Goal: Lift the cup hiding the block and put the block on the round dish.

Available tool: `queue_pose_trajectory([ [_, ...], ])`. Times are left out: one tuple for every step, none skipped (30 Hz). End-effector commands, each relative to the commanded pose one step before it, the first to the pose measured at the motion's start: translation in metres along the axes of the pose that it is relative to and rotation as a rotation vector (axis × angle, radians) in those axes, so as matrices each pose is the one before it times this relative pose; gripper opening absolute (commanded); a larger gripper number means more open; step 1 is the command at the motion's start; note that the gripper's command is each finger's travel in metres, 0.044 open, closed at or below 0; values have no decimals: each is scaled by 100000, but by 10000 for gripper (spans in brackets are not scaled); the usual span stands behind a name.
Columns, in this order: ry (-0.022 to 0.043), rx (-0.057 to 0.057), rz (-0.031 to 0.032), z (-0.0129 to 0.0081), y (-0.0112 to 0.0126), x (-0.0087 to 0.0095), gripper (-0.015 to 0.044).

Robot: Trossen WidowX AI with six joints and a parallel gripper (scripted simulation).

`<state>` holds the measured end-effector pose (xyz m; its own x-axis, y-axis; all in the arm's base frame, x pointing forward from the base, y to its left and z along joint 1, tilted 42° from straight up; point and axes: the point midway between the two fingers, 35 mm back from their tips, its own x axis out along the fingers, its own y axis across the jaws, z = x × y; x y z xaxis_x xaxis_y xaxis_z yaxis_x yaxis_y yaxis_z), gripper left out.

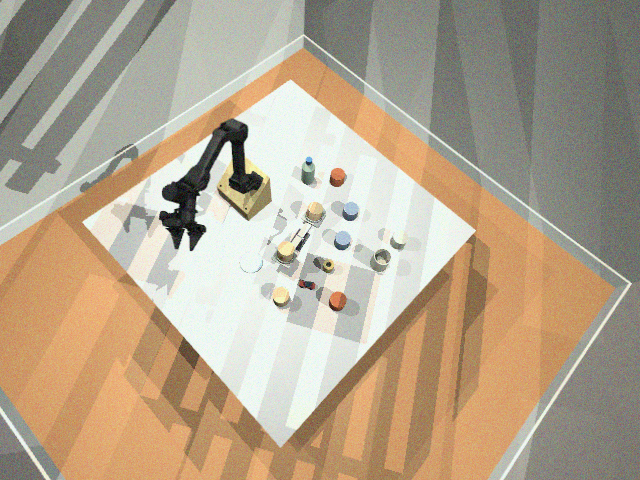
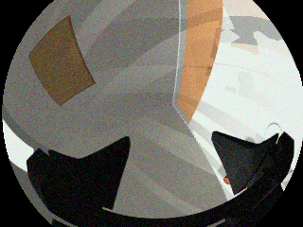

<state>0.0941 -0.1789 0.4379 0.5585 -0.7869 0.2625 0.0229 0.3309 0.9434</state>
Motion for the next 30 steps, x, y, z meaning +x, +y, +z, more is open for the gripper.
queue_pose_trajectory([
  [5358,232,-4094,-1132,-1509,626,440],
  [1585,45,-894,-348,-326,141,440],
  [1492,16,-833,-331,-302,132,440],
  [829,-115,-871,-232,-291,128,440],
  [896,-154,-933,-253,-308,136,440],
  [912,-187,-942,-261,-307,137,440],
  [928,-221,-949,-268,-305,137,440],
  [944,-255,-956,-275,-304,137,440],
  [960,-289,-962,-282,-302,137,440],
  [975,-324,-968,-289,-300,138,440],
  [991,-359,-973,-296,-298,138,440],
  [1006,-395,-976,-303,-296,137,440],
  [1021,-430,-980,-310,-293,137,440],
  [1026,-612,-1064,-317,-317,152,440],
  [1050,-656,-1072,-327,-316,153,440],
  [1067,-697,-1072,-335,-312,153,440],
  [1083,-738,-1071,-343,-308,152,440],
  [1099,-779,-1070,-350,-304,152,440],
  [1115,-820,-1067,-358,-299,151,440],
  [1130,-862,-1064,-365,-295,150,440],
  [1145,-903,-1059,-372,-290,149,440],
  [1159,-945,-1054,-378,-285,148,440],
  [1172,-988,-1048,-385,-279,147,440],
  [1184,-1026,-1047,-391,-275,147,440],
  [1196,-1068,-1039,-398,-270,146,440],
  [1207,-1111,-1031,-404,-264,145,440],
  [1218,-1153,-1022,-409,-258,143,440],
  [1228,-1196,-1013,-415,-251,142,440],
  [1238,-1239,-1002,-420,-245,140,440],
  [1246,-1282,-991,-425,-238,139,440],
])
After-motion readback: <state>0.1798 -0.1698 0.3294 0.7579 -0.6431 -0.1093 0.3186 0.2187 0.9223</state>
